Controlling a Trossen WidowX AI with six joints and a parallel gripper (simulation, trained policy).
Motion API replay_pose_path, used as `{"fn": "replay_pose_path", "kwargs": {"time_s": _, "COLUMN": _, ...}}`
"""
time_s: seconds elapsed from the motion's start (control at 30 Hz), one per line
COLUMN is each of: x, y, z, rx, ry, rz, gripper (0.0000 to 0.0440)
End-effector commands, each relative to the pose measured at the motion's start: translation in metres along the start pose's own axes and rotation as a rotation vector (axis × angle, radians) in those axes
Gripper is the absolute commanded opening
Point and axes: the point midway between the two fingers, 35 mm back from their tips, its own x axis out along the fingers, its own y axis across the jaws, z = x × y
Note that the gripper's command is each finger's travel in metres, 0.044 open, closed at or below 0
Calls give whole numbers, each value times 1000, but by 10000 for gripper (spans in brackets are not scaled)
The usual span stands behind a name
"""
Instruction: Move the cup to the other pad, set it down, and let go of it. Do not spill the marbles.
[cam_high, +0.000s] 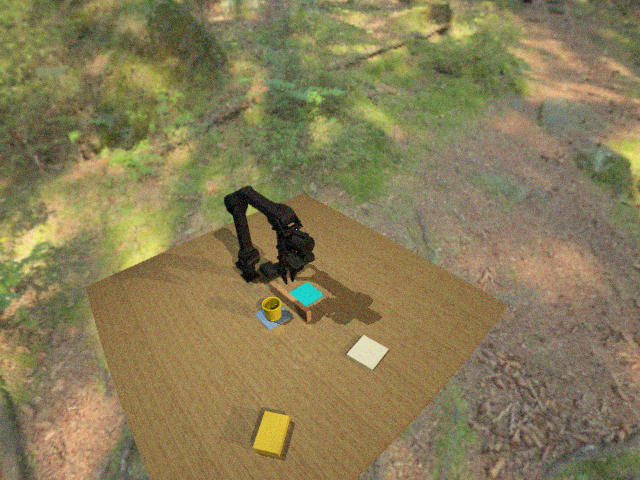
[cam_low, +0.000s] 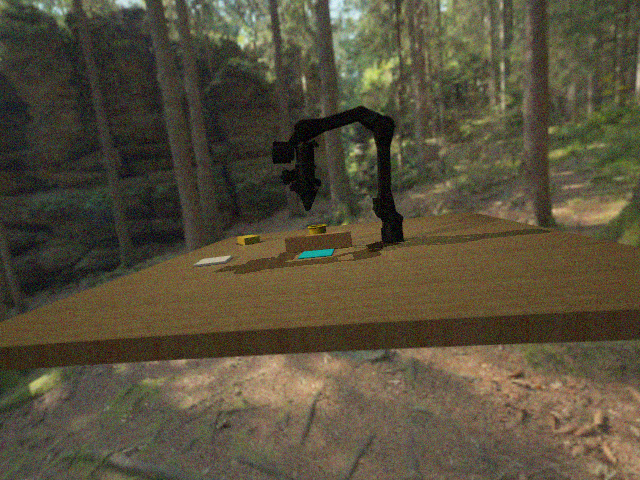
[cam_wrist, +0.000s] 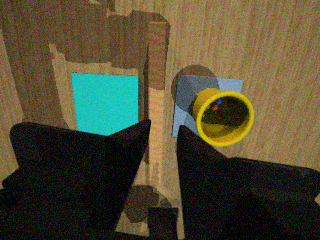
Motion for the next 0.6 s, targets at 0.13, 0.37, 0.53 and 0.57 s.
{"fn": "replay_pose_path", "kwargs": {"time_s": 0.13, "x": 13, "y": -13, "z": -5, "rx": -18, "ry": 65, "rz": -29, "gripper": 119}}
{"fn": "replay_pose_path", "kwargs": {"time_s": 0.37, "x": 30, "y": -24, "z": -9, "rx": -35, "ry": 106, "rz": -45, "gripper": 138}}
{"fn": "replay_pose_path", "kwargs": {"time_s": 0.53, "x": 43, "y": -31, "z": -11, "rx": -51, "ry": 132, "rz": -51, "gripper": 148}}
{"fn": "replay_pose_path", "kwargs": {"time_s": 0.57, "x": 46, "y": -32, "z": -12, "rx": -55, "ry": 137, "rz": -52, "gripper": 150}}
